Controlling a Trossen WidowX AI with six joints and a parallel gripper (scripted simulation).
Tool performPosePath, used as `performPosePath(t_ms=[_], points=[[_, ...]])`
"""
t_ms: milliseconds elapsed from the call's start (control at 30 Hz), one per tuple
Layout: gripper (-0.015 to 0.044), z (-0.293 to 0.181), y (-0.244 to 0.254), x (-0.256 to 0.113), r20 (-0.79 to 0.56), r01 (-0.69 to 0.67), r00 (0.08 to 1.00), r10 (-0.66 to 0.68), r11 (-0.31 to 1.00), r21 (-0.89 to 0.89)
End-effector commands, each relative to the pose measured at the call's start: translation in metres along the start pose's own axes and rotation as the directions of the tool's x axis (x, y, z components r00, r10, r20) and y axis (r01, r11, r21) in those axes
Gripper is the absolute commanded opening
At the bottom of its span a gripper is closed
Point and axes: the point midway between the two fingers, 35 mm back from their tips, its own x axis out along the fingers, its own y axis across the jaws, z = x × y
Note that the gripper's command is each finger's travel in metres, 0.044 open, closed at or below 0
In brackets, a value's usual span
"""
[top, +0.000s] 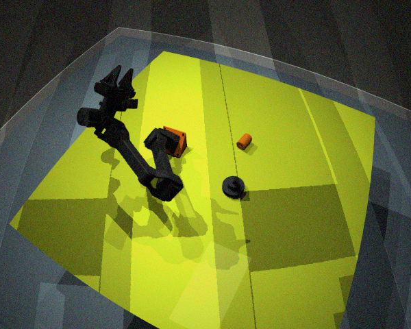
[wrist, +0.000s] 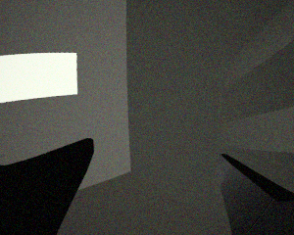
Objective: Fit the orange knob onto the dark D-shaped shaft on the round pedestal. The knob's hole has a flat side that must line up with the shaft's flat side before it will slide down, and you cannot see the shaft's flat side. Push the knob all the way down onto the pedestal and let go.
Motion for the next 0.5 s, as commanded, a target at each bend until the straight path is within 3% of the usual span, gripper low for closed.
performPosePath(t_ms=[0,100,200,333,467], points=[[0.0426,0.0,0.0,0.001,0.002,0.001,1.0,-0.001,1.0,-0.008],[0.044,-0.002,-0.004,0.013,0.04,0.027,0.999,-0.022,0.991,-0.129],[0.044,-0.001,-0.017,0.042,0.128,0.119,0.989,-0.077,0.923,-0.365],[0.044,0.014,-0.041,0.086,0.264,0.308,0.948,-0.176,0.71,-0.633],[0.044,0.04,-0.065,0.122,0.392,0.473,0.88,-0.268,0.428,-0.77]])
